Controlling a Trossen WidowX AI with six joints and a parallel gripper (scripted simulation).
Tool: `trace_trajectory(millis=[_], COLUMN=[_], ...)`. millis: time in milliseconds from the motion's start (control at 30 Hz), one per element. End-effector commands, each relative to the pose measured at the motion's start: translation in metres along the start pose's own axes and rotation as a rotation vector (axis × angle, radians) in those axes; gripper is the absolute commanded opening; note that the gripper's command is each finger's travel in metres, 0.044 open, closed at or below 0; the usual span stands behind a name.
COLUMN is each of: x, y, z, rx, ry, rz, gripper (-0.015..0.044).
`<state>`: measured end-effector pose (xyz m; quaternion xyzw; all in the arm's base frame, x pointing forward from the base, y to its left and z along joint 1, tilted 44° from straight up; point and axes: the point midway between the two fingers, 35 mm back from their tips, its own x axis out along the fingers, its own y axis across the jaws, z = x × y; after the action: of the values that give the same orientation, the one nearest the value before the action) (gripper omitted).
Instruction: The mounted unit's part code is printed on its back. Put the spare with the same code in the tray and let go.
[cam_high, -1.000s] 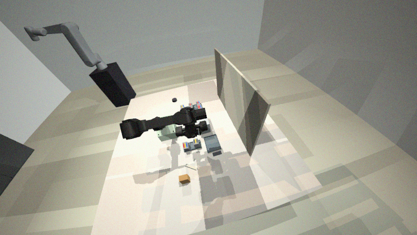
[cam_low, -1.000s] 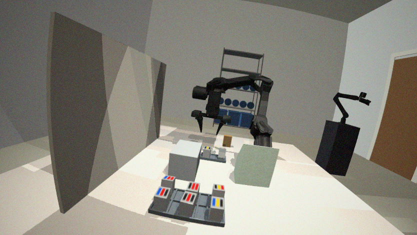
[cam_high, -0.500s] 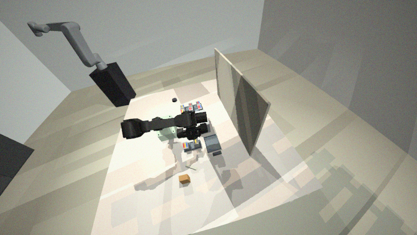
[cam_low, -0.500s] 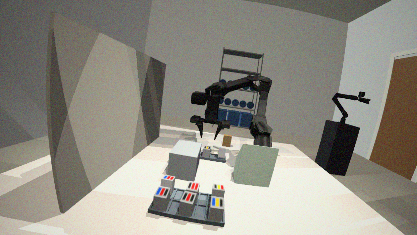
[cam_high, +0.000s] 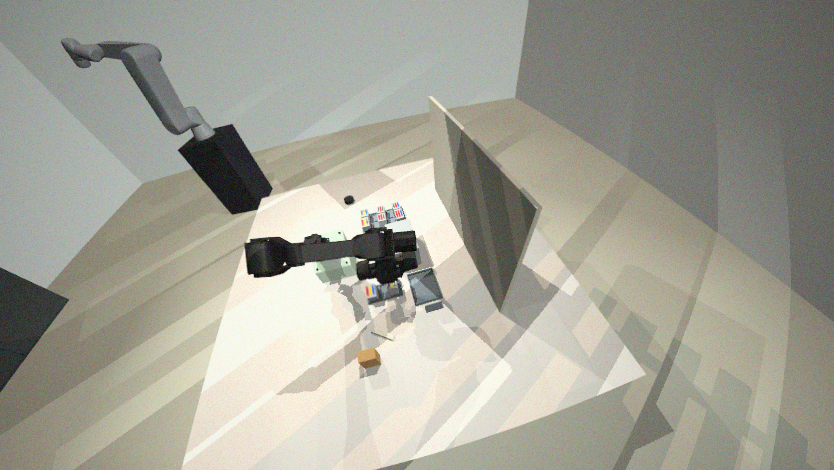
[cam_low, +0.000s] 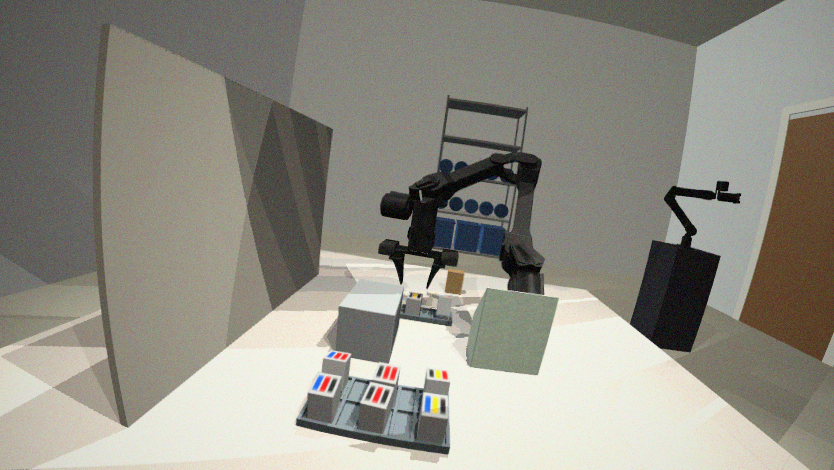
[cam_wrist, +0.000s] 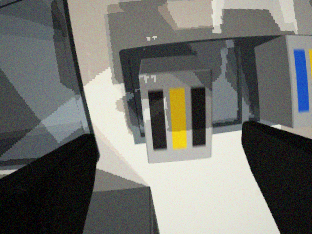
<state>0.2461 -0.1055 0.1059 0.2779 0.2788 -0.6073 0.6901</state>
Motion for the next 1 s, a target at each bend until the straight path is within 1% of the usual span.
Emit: trace_trajectory(millis=[0, 967], x=[0.009, 0.055], y=[-0.001, -0.005], z=[-0.002, -0.001], rx=[-0.008, -0.009], ry=[0.005, -0.002], rz=[-0.004, -0.004], gripper=[0.0300, 0.0300])
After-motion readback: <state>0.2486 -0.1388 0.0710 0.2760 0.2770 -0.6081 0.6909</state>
